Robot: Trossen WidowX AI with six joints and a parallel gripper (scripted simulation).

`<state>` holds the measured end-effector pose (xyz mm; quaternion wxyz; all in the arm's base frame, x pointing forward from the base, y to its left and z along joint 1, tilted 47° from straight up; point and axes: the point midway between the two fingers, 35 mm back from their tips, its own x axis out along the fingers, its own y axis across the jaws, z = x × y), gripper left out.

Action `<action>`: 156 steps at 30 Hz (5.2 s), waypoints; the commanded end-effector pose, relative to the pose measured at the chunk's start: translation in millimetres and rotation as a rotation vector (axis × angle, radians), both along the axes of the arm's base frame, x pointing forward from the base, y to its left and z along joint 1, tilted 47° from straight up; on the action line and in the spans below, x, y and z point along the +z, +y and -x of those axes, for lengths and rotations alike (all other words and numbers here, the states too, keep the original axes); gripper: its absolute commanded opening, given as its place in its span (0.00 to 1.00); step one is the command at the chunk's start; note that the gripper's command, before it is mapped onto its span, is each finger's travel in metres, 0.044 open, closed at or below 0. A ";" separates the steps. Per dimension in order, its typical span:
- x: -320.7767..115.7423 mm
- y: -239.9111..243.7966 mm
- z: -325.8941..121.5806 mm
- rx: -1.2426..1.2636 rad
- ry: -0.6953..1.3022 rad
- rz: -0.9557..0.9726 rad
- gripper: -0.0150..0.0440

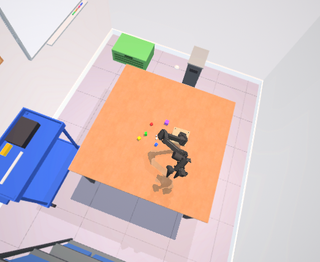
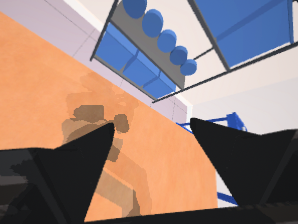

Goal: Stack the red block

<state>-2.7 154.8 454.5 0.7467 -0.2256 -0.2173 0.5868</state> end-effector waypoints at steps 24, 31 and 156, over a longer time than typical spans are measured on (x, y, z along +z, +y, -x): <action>28.4 42.5 9.1 -0.320 -0.236 -0.143 1.00; 27.4 68.5 3.9 -0.396 -0.315 -0.141 1.00; -495.2 -157.9 -325.3 -0.919 2.687 -0.044 1.00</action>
